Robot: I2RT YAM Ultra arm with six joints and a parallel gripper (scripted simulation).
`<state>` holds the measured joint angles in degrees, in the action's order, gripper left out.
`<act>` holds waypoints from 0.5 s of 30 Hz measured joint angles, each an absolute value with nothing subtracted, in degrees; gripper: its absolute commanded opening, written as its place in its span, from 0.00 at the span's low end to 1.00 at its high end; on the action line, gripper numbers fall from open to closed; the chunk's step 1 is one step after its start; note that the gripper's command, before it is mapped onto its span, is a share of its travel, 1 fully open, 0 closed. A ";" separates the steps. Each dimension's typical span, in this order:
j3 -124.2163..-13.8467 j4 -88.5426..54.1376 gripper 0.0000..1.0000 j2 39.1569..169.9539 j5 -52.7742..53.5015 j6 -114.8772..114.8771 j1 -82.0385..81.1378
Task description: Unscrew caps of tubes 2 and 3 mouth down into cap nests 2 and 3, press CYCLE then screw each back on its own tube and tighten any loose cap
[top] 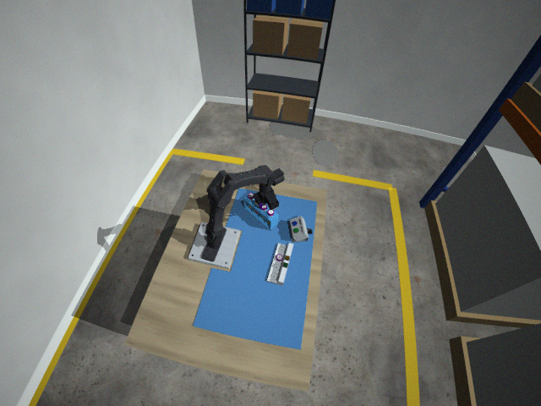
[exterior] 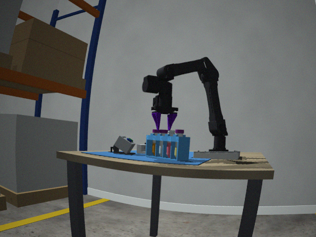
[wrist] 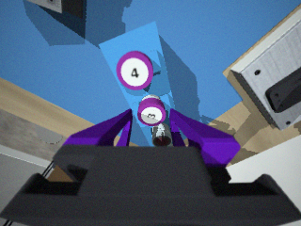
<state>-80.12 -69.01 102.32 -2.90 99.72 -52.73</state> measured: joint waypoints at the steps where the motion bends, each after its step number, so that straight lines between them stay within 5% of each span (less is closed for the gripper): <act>1: -80.01 -68.90 0.49 102.32 -2.90 99.72 -52.73; 15: -78.74 -67.57 0.49 102.39 -2.90 99.72 -52.73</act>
